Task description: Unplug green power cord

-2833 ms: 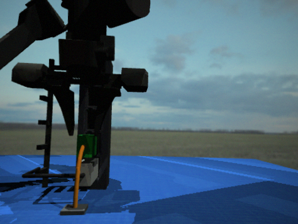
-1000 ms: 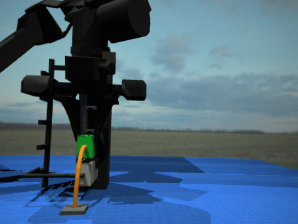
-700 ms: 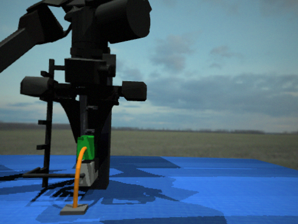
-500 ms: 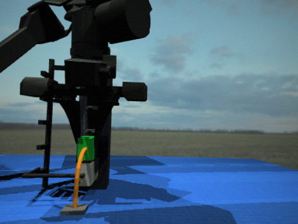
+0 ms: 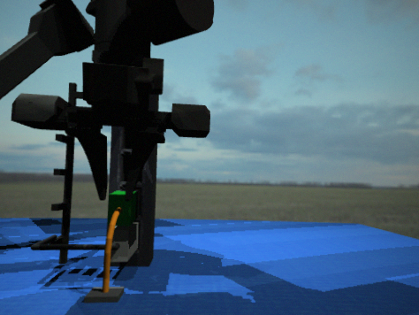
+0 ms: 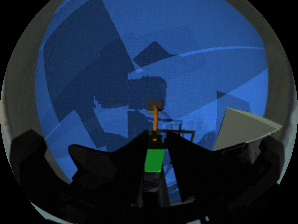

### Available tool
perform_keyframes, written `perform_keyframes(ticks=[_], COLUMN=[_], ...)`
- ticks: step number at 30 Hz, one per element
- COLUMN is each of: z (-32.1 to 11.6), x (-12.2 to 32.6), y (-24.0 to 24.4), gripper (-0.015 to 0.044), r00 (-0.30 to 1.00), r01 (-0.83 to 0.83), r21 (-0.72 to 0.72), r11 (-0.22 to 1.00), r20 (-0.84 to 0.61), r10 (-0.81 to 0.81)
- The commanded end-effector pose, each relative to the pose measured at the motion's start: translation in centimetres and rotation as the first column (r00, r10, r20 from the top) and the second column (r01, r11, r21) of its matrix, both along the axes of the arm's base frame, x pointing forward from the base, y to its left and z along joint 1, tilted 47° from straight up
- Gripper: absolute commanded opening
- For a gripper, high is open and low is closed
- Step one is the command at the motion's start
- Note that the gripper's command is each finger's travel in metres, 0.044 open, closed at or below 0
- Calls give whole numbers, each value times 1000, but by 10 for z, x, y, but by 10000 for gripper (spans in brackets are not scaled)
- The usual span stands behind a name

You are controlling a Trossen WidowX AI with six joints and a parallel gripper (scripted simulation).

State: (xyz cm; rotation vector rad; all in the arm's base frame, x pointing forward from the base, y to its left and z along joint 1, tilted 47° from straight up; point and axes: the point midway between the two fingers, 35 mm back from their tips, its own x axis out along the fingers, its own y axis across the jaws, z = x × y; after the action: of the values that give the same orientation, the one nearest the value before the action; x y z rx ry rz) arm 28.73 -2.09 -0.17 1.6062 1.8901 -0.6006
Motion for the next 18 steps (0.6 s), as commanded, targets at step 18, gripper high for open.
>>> perform_keyframes(ticks=[18], z=[6], x=[0], y=[-8], gripper=[160], r00=[999], r01=[31], r21=[-6], r11=[999], r20=[-6], r10=[-31])
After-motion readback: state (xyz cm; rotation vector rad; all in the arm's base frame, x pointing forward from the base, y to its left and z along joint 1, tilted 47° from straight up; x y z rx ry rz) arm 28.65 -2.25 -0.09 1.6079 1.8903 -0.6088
